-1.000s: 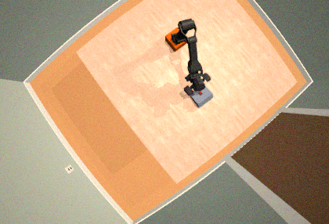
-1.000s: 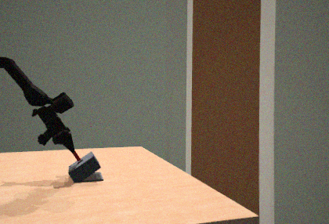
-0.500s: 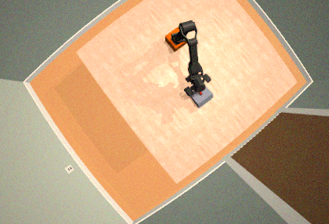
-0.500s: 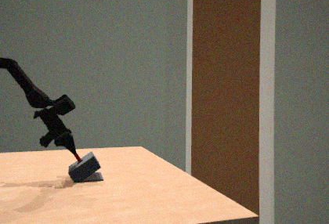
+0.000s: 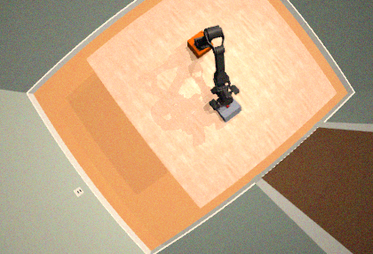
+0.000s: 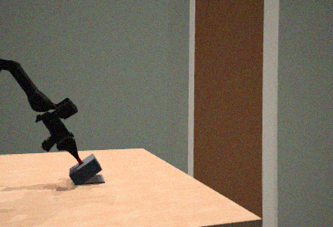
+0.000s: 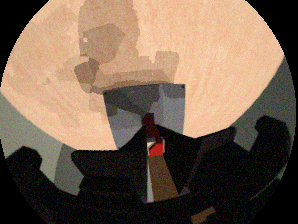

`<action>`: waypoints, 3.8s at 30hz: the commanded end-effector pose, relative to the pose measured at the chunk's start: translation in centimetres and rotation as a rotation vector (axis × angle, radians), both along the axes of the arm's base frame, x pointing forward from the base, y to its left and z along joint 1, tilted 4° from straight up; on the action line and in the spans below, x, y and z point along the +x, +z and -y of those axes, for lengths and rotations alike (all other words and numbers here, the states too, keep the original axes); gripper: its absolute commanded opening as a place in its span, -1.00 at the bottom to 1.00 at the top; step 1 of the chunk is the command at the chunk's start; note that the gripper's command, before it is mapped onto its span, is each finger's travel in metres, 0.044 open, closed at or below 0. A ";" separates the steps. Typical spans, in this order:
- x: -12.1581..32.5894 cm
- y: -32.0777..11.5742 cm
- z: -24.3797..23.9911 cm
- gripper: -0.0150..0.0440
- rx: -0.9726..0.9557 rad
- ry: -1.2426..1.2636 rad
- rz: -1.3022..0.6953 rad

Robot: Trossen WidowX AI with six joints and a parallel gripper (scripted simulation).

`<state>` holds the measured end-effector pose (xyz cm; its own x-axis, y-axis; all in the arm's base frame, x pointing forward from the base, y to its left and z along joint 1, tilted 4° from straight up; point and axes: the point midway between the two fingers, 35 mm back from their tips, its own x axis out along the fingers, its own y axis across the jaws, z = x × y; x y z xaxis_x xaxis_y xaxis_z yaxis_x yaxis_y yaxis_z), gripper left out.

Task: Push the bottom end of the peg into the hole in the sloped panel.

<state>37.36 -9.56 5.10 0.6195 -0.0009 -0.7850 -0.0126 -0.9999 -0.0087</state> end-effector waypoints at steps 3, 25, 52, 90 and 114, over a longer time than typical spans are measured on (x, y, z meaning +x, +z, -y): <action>0.3 -0.3 0.1 -0.49 -0.003 -0.005 0.001; 0.7 -0.9 0.0 -0.49 0.000 0.000 0.000; 0.0 0.2 0.1 1.00 0.000 -0.001 0.000; -2.8 4.4 0.4 1.00 -0.002 -0.005 -0.001; -4.8 6.9 0.4 1.00 -0.003 -0.007 -0.001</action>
